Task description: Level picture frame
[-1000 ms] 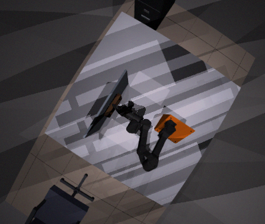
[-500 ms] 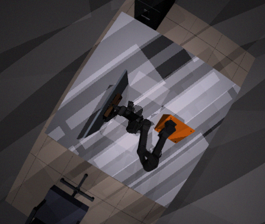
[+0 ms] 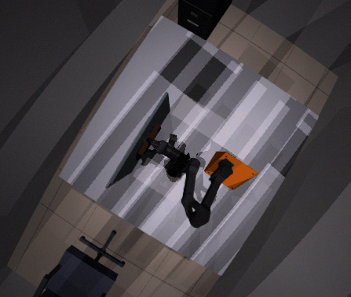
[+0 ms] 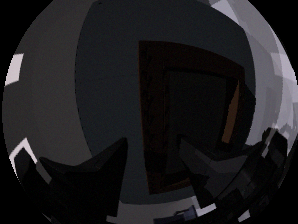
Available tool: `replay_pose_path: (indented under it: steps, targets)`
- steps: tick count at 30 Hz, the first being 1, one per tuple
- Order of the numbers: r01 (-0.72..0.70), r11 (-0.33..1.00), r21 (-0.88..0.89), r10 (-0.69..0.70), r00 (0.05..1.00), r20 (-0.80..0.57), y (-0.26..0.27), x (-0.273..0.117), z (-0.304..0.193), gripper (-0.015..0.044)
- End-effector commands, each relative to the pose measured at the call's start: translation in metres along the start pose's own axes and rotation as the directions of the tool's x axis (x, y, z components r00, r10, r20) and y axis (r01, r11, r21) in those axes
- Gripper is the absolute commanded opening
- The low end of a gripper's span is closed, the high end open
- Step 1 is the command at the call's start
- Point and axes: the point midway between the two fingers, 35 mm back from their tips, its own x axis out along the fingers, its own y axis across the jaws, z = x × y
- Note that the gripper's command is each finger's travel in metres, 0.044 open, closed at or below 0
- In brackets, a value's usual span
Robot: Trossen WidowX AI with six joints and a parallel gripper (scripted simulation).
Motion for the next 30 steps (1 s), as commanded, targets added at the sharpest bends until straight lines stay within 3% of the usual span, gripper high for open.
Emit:
replay_pose_path:
  steps: [1, 14, 18, 23, 30]
  targets:
    - [0.0, 1.0, 0.003, 0.0, 1.0, 0.0, 0.0, 0.0, 0.0, 0.026]
    - [0.016, 0.989, 0.145, -0.022, 0.999, 0.043, -0.006, -0.098, -0.002, 0.026]
    - [0.021, 0.991, 0.132, -0.027, 0.999, 0.037, -0.001, -0.091, -0.002, 0.026]
    - [0.01, 0.989, 0.145, -0.013, 1.0, 0.025, 0.042, -0.089, 0.003, 0.026]
    - [-0.004, 0.989, 0.151, 0.002, 1.0, 0.011, 0.103, -0.112, 0.004, 0.026]
